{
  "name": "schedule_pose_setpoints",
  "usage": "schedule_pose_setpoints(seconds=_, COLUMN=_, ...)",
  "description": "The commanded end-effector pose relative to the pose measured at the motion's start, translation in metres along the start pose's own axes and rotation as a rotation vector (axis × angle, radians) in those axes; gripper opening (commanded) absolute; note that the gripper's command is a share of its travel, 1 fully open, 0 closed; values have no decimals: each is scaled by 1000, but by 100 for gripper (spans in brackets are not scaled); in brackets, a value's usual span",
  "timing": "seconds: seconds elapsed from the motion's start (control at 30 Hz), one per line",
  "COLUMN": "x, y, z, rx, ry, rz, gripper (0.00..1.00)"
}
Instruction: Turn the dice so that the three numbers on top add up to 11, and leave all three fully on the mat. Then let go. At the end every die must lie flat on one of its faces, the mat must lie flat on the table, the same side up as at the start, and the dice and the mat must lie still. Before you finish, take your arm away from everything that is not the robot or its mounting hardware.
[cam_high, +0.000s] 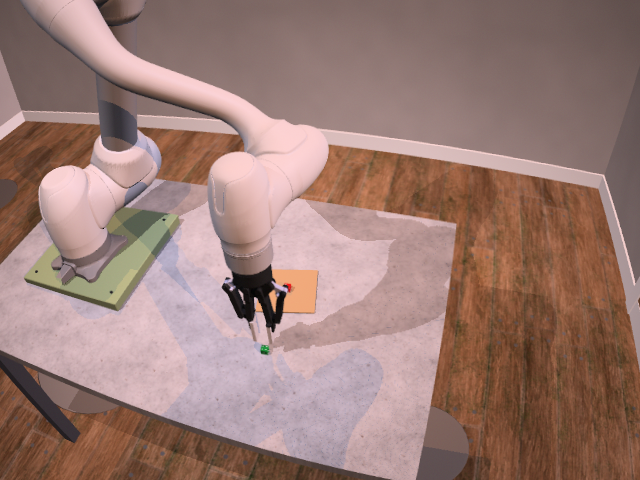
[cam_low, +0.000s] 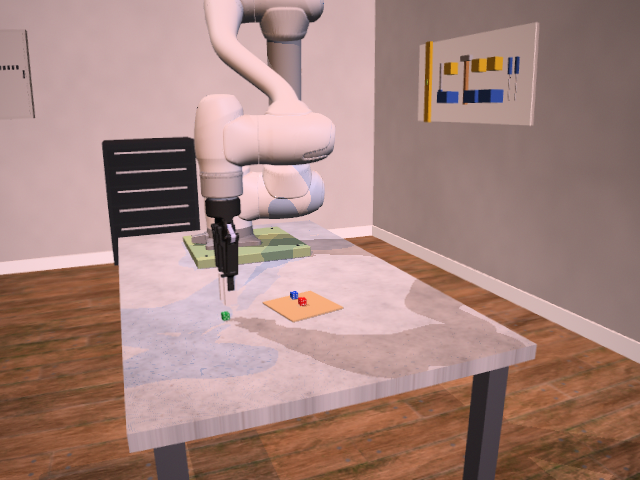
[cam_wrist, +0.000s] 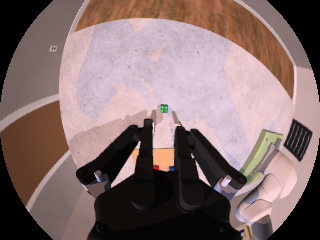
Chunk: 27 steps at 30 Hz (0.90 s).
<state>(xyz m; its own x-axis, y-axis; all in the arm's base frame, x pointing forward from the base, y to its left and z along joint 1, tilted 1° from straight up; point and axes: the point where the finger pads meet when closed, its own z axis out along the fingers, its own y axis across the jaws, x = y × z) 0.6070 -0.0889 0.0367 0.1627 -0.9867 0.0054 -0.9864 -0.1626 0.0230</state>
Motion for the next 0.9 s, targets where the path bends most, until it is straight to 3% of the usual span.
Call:
schedule_pose_setpoints(seconds=0.0, x=3, y=1, z=7, rx=-1, ry=2, rz=8, gripper=19)
schedule_pose_setpoints(seconds=0.87, x=3, y=1, z=17, rx=-1, ry=2, rz=8, gripper=19)
